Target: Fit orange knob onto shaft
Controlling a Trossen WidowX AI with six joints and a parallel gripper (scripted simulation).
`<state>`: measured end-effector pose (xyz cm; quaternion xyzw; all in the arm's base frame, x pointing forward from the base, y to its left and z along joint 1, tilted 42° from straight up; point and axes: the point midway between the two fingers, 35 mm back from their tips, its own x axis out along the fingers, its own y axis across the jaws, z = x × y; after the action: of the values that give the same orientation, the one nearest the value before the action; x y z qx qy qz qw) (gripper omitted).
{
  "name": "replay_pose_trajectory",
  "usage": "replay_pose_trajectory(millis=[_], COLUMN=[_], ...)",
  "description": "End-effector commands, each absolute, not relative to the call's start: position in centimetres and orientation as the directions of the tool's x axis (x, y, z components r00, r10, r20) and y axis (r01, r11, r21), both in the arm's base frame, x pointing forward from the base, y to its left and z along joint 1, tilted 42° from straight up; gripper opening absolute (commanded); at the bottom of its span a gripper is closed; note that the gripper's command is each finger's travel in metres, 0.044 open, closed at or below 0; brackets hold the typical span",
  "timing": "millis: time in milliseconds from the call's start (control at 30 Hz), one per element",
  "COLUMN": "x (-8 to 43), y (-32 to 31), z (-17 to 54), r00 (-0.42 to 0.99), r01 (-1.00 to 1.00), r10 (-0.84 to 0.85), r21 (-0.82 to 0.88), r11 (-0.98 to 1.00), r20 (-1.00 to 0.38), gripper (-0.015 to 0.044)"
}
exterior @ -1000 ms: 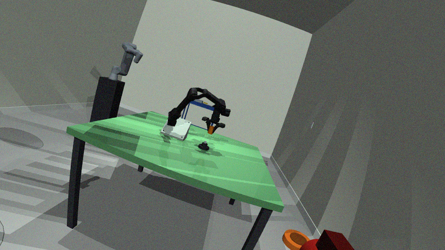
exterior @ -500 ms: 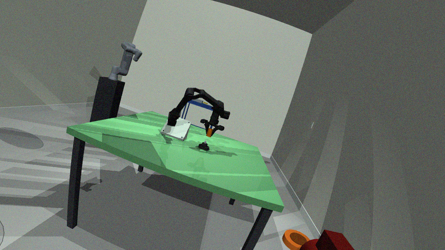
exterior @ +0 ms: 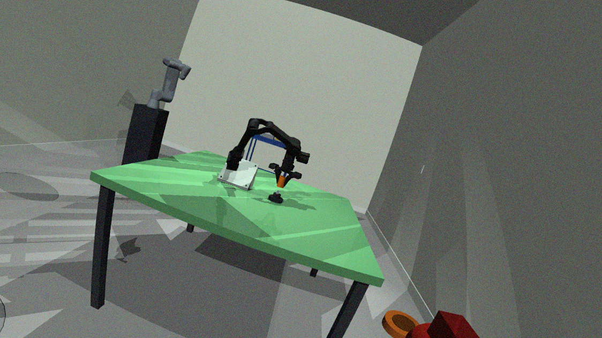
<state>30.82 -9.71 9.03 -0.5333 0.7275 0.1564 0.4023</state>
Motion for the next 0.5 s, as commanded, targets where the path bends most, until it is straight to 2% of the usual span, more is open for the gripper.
replay_pose_trajectory(millis=[0, 467], x=[30.5, 30.3], y=[-10.3, -11.4], z=[8.6, 7.4], r00=[-0.109, -0.109], r01=[-0.904, -0.899], r10=[-0.653, -0.654], r21=[-0.198, -0.207], r11=[0.378, 0.387], r20=[-0.749, -0.749], gripper=[0.0, 0.0])
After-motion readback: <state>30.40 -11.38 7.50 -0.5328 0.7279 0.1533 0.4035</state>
